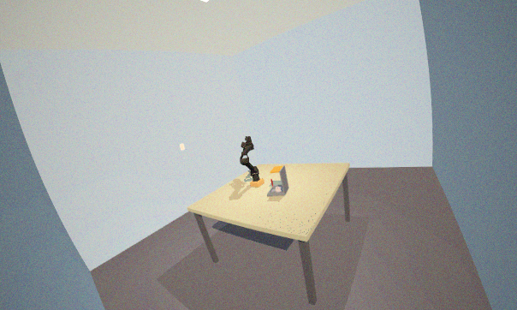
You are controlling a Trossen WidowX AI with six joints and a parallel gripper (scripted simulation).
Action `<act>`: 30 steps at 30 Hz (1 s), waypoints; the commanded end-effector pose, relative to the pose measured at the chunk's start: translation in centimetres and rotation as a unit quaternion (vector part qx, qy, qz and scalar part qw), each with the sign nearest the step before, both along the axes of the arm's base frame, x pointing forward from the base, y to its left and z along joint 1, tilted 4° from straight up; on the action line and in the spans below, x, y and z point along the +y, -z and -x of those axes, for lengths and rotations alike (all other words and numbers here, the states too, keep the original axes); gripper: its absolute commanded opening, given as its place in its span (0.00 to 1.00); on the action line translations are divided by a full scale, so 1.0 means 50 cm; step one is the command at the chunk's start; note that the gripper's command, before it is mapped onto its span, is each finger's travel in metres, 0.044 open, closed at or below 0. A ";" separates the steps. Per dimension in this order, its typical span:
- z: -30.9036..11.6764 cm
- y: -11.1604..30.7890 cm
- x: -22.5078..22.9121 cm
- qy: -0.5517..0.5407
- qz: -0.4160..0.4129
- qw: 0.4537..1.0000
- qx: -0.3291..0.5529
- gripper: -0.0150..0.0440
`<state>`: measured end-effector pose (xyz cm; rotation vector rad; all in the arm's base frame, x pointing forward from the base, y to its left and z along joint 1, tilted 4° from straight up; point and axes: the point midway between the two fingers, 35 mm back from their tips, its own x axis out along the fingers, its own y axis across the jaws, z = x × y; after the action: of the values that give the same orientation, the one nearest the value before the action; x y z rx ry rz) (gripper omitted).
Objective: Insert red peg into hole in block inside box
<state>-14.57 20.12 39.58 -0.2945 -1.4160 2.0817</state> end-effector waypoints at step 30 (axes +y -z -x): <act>-0.244 0.128 0.130 0.229 0.301 0.888 0.261 1.00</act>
<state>-3.72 26.26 34.11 -0.2791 -0.4351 1.9677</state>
